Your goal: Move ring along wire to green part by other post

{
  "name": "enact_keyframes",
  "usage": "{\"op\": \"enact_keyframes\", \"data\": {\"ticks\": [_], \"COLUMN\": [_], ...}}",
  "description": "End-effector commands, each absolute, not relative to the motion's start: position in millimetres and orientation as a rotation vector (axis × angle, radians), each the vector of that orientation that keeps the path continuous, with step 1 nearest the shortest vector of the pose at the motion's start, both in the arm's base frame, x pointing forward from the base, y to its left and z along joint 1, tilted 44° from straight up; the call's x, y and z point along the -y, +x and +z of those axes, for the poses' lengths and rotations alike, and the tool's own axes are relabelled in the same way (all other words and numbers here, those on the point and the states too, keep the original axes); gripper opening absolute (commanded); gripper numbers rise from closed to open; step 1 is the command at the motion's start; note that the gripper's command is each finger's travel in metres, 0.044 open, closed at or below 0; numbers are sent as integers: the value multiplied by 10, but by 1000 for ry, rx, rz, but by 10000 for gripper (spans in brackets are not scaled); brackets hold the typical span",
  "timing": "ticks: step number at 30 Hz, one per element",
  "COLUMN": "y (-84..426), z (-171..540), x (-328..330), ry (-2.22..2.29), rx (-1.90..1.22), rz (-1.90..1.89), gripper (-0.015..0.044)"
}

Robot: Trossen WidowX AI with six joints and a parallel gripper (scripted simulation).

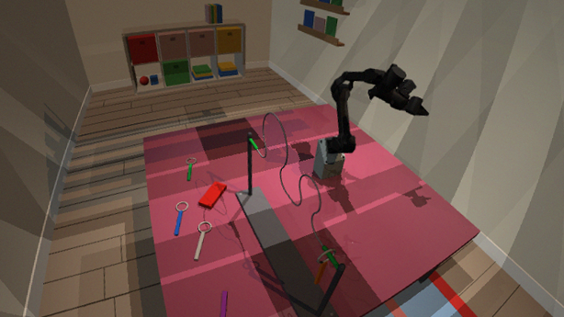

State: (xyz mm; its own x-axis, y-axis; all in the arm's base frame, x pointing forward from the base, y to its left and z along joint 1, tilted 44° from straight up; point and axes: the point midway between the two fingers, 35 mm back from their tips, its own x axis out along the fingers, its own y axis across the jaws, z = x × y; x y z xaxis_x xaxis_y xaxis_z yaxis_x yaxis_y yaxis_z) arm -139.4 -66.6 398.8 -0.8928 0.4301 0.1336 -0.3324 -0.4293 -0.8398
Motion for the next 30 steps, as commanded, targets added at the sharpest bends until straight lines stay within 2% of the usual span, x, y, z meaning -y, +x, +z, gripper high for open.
{"op": "enact_keyframes", "data": {"ticks": [1, 9, 20, 30], "y": [-1389, -1132, -550, 106], "z": [4001, 4530, 5083, 5265], "x": [648, -161, -1391, -2437], "ry": [-140, -134, -39, 107], "rx": [1327, 993, 570, 271], "rz": [2324, 2167, 1863, 1538], "gripper": [374, 164, 160, 160]}}
